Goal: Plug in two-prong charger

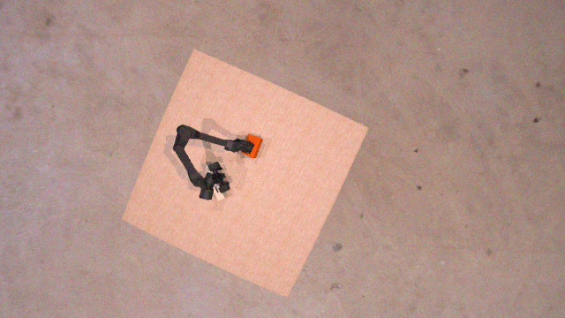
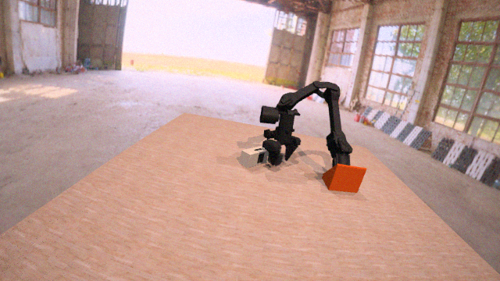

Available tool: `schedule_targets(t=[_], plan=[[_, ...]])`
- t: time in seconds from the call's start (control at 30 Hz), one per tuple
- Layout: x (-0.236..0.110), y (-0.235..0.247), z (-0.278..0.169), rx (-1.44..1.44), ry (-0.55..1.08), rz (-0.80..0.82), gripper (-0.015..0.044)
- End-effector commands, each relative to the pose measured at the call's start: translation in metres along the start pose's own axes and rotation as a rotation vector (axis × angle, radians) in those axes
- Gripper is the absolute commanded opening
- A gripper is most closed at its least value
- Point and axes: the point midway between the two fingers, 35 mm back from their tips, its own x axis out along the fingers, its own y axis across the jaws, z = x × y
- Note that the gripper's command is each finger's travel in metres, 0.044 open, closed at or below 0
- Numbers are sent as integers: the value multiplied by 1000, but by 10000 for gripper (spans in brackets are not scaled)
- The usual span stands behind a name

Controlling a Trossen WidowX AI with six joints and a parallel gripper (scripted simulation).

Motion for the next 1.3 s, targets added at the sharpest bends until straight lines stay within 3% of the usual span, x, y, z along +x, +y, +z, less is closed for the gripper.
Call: schedule_targets(t=[0.0, 0.87, 1.17, 1.27], plan=[[1, 0, -8, -1, 1, -1, 440], [2, -1, -40, -3, -12, -7, 440], [-68, -1, -28, -5, -559, -17, 440], [-75, 0, -27, -3, -605, -3, 440]])
